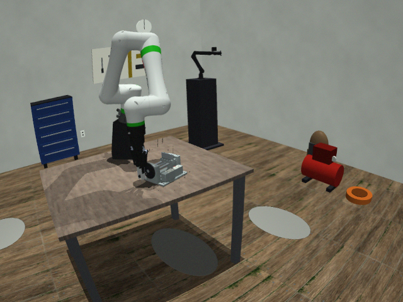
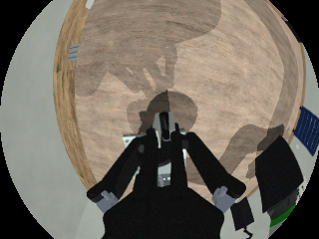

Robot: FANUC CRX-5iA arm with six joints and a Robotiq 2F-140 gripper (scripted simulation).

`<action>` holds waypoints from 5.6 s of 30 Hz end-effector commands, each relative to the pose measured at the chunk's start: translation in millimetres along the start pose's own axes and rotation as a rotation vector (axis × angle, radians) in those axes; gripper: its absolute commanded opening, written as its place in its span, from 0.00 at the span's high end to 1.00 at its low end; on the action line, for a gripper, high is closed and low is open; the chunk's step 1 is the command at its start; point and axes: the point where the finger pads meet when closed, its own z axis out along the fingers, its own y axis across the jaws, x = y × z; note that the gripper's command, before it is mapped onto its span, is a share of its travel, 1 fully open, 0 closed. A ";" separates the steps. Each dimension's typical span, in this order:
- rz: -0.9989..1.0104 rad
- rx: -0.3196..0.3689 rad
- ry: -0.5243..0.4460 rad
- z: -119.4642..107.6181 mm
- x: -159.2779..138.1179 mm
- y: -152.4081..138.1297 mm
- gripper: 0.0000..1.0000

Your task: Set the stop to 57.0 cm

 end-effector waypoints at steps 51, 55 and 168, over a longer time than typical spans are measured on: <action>0.000 0.000 0.000 -77.3 0.1 0.1 0.67; 0.000 0.000 0.000 -96.2 0.1 0.1 0.67; 0.000 0.000 0.000 -116.6 -108.6 -67.3 0.67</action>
